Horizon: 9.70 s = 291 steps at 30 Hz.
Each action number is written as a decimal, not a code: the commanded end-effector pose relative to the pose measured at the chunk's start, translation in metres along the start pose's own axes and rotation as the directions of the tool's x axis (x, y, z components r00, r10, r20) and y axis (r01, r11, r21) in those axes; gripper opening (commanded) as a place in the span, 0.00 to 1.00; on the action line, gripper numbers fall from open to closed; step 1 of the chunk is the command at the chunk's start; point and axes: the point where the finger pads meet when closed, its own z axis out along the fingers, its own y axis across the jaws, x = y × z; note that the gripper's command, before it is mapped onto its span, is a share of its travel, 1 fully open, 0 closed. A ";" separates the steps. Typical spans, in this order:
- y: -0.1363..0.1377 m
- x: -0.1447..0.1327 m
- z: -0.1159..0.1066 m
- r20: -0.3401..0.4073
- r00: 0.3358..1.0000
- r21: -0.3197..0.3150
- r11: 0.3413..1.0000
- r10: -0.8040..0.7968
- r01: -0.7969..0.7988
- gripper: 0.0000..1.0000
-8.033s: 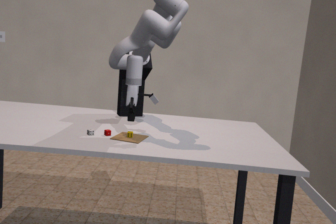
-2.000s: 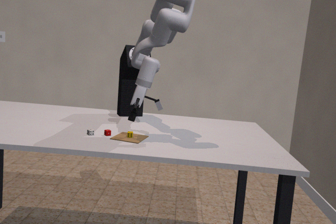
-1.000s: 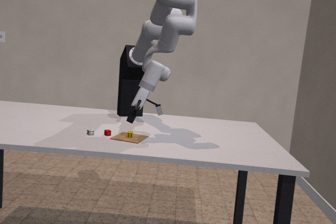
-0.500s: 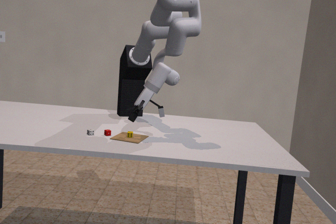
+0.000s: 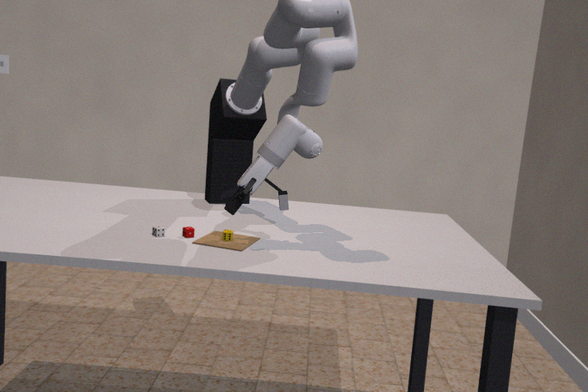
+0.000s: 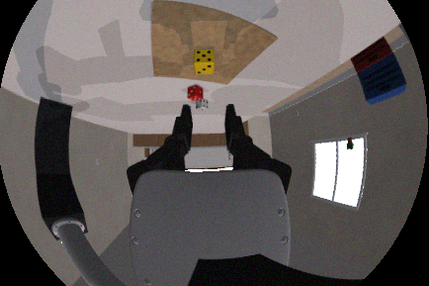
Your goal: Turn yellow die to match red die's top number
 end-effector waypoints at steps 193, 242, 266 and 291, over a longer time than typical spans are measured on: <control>-0.004 0.006 -0.001 0.203 0.979 0.020 1.000 -0.008 0.005 0.21; 0.007 -0.002 0.002 -0.097 0.995 -0.007 1.000 0.002 -0.002 0.21; 0.004 -0.003 0.001 -0.293 0.956 0.003 1.000 0.002 -0.001 0.21; -0.002 -0.005 0.000 -0.320 0.947 0.013 1.000 0.000 0.004 0.21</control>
